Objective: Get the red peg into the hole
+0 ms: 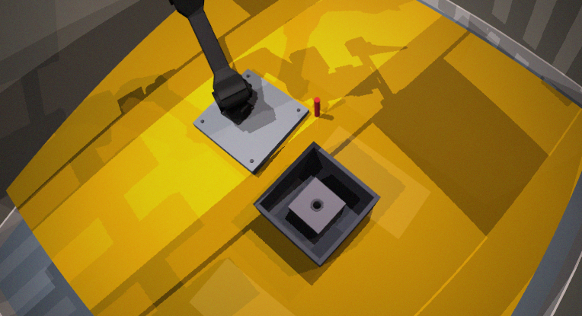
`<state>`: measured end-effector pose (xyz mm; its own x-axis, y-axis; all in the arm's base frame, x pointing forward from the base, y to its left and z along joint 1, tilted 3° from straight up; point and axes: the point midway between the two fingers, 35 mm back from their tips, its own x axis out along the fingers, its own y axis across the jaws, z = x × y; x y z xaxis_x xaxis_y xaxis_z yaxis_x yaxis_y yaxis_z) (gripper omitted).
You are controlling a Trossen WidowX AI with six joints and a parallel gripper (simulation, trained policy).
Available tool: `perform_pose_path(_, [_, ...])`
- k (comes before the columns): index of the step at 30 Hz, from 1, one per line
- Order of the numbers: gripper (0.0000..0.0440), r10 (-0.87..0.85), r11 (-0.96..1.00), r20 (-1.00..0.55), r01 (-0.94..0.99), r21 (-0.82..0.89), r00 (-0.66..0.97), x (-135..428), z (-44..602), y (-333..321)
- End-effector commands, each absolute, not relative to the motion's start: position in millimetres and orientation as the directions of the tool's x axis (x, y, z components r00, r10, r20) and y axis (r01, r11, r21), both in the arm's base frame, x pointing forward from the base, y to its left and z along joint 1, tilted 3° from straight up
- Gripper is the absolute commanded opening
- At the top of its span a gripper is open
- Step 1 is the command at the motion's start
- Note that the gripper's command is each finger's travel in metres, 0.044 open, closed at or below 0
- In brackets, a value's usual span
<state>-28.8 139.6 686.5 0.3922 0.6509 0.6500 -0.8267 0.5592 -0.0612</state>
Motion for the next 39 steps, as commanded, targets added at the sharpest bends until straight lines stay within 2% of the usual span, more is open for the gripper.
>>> perform_pose_path(1, [0.0421,0.636,0.566,0.66,-0.823,-0.046,0.401,-23,688,135])
perform_pose_path(3, [0.044,0.6,0.576,0.676,-0.818,0.007,0.428,-7,689,123])
perform_pose_path(11, [0.044,0.46,0.559,0.681,-0.782,0.277,0.57,65,680,78])
perform_pose_path(19, [0.044,0.347,0.512,0.593,-0.677,0.529,0.726,139,648,42])
perform_pose_path(30, [0.044,0.24,0.405,0.37,-0.439,0.802,0.897,225,579,13])
perform_pose_path(39, [0.044,0.199,0.331,0.109,-0.171,0.928,0.974,277,504,7])
